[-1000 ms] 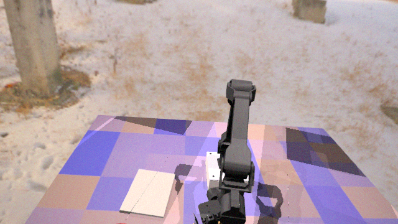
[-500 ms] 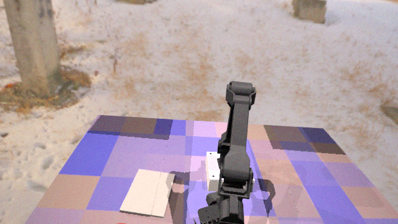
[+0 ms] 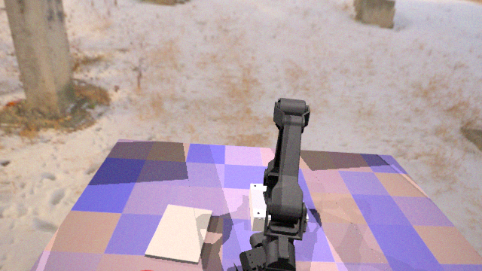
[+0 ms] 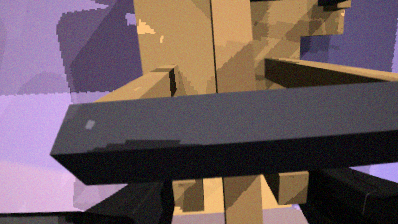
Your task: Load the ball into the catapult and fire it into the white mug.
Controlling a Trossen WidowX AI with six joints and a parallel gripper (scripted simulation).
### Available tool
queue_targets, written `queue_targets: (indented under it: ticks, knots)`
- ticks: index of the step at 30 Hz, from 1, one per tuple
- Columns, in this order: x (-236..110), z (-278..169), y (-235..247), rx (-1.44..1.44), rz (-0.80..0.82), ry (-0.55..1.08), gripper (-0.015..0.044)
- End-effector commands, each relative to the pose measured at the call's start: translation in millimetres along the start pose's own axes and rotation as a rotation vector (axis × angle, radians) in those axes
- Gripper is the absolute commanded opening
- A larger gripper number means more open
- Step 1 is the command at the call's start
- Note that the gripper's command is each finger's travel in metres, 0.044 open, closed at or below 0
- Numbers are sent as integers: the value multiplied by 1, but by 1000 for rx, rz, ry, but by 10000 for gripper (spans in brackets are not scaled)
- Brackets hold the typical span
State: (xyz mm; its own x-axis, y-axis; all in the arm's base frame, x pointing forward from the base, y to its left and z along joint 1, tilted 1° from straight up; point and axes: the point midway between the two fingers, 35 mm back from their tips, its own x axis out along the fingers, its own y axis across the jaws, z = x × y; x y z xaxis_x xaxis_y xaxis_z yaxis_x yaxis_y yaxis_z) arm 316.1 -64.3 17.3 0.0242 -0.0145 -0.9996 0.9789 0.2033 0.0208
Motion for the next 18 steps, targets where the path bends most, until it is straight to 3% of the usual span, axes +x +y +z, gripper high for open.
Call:
queue_targets:
  ticks: [1, 5, 9, 18]
  knots:
    - [0, 0, 0, 0, 2, -1, 341]
    - [-41, 2, 4, 0, 2, -1, 440]
    - [-98, 0, 0, 0, 1, 0, 440]
    - [-87, 1, 3, -54, 9, -4, 440]
